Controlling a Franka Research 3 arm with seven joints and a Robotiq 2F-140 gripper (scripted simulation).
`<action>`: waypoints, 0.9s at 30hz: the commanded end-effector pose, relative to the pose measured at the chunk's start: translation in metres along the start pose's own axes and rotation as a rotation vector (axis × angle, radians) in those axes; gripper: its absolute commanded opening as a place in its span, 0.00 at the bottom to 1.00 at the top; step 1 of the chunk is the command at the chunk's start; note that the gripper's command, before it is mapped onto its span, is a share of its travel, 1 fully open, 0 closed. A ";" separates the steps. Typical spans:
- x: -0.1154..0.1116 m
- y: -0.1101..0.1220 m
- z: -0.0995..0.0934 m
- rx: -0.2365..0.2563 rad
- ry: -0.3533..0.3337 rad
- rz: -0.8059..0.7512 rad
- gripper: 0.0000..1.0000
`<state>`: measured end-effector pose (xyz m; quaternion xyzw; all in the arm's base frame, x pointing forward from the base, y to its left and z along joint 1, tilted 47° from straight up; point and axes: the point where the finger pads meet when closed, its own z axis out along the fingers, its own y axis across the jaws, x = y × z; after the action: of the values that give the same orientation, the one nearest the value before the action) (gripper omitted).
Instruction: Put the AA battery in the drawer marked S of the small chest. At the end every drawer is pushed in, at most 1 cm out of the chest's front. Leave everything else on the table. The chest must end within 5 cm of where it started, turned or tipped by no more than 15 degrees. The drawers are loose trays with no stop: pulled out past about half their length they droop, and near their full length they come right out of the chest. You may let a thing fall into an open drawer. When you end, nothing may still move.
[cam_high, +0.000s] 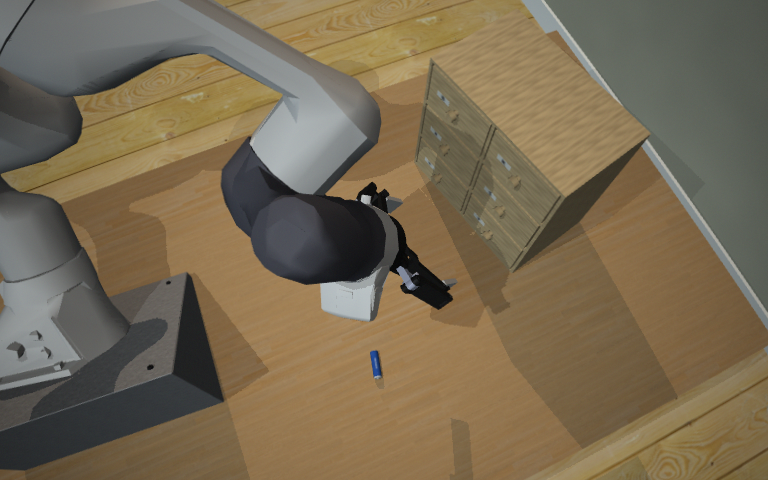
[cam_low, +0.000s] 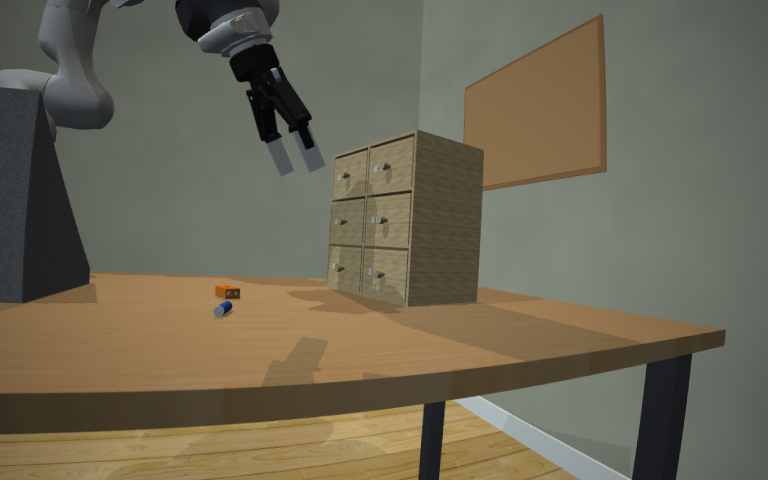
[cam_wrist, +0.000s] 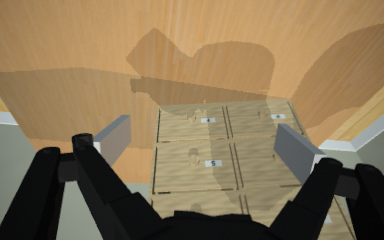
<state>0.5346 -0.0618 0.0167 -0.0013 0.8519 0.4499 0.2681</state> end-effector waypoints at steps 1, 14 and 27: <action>-0.005 -0.010 0.004 0.032 -0.080 -0.106 1.00; -0.007 -0.011 0.010 0.029 -0.127 -0.107 1.00; -0.007 -0.011 0.010 0.029 -0.127 -0.107 1.00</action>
<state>0.5481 -0.0614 0.0077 -0.0050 0.8374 0.4273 0.3408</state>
